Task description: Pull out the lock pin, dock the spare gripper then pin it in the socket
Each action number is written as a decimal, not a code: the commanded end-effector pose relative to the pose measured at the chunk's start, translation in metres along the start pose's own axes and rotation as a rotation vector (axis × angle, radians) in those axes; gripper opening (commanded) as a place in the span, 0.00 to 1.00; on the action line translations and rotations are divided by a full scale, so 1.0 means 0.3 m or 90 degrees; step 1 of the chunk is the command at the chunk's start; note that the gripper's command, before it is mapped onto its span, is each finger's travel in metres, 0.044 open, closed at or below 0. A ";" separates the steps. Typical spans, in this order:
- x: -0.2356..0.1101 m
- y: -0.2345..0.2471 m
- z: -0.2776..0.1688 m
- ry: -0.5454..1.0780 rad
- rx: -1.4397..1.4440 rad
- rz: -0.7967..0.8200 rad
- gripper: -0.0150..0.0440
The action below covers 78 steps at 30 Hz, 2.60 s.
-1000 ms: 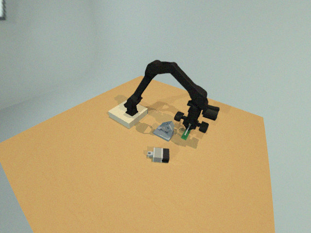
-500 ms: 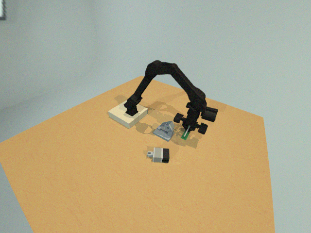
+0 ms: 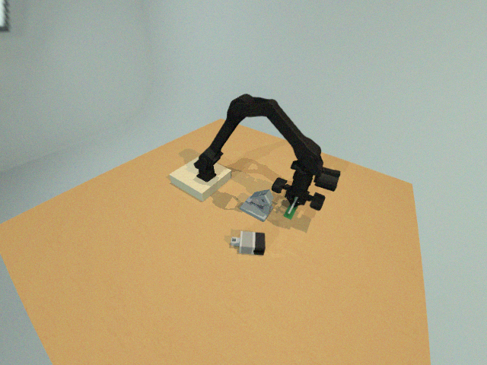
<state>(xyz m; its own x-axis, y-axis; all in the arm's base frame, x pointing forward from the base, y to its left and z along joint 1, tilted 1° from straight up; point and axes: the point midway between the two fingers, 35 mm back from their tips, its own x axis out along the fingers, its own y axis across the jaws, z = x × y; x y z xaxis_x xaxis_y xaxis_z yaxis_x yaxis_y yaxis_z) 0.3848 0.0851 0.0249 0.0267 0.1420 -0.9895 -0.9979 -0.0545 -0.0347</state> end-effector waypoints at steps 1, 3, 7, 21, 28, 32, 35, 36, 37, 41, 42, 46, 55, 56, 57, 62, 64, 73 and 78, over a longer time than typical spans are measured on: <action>0.023 0.004 -0.004 0.001 -0.002 0.006 0.25; 0.023 0.004 -0.004 0.001 -0.002 0.006 0.25; 0.023 0.004 -0.004 0.001 -0.002 0.006 0.25; 0.023 0.004 -0.004 0.001 -0.002 0.006 0.25; 0.023 0.004 -0.004 0.001 -0.002 0.006 0.25; 0.023 0.004 -0.004 0.001 -0.002 0.006 0.25; 0.023 0.004 -0.004 0.001 -0.002 0.006 0.25; 0.023 0.004 -0.004 0.001 -0.002 0.006 0.25; 0.023 0.004 -0.004 0.001 -0.002 0.006 0.25; 0.023 0.004 -0.004 0.001 -0.002 0.006 0.25; 0.023 0.004 -0.004 0.001 -0.002 0.006 0.25; 0.023 0.004 -0.004 0.001 -0.002 0.006 0.25; 0.009 0.000 -0.001 0.000 0.000 0.002 0.25; 0.009 0.000 -0.001 0.000 0.000 0.002 0.25; 0.009 0.000 -0.001 0.000 0.000 0.002 0.30; 0.009 0.000 -0.001 0.000 0.000 0.002 0.52; 0.009 0.000 -0.001 0.000 0.000 0.002 0.61; -0.037 0.006 0.004 0.001 0.001 0.006 1.00; -0.071 0.015 0.008 0.001 0.002 0.013 1.00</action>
<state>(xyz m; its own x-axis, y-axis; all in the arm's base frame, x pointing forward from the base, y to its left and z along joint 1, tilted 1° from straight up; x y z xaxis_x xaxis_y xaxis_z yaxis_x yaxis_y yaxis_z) 0.3792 0.0842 0.0380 0.0050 0.1386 -0.9903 -0.9984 -0.0547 -0.0127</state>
